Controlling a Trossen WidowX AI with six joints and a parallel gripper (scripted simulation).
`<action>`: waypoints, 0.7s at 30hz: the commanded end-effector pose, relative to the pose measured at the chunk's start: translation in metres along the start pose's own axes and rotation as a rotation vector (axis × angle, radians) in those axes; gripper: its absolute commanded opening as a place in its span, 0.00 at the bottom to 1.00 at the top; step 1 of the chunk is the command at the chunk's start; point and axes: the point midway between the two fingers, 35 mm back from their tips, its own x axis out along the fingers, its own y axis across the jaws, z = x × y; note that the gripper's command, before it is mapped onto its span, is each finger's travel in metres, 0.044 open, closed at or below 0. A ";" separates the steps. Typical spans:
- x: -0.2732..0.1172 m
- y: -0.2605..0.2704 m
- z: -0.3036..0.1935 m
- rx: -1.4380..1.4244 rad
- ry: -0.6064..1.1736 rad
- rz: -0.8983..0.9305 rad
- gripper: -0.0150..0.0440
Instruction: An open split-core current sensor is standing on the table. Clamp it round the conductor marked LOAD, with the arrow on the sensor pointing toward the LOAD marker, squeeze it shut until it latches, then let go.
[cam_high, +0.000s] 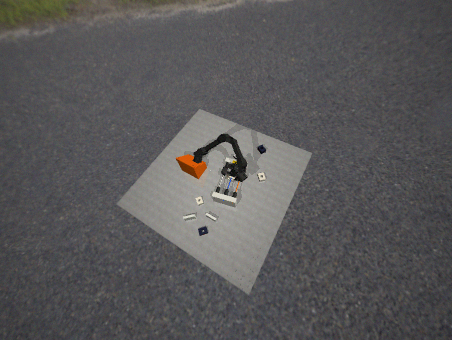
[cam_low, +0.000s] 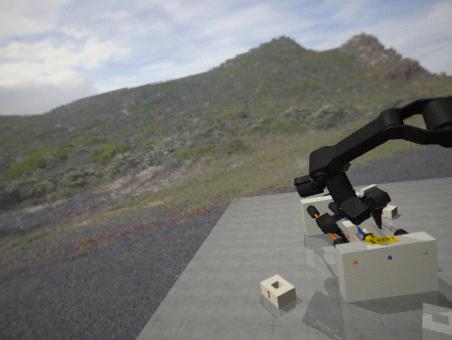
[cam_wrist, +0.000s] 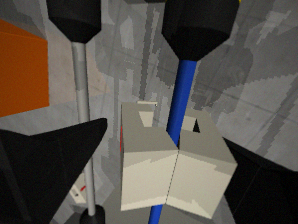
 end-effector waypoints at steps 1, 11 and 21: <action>0.000 0.000 0.000 0.000 0.000 0.000 0.99; 0.000 0.000 0.000 0.000 0.000 0.000 0.88; 0.000 0.000 0.000 0.000 0.000 0.000 0.76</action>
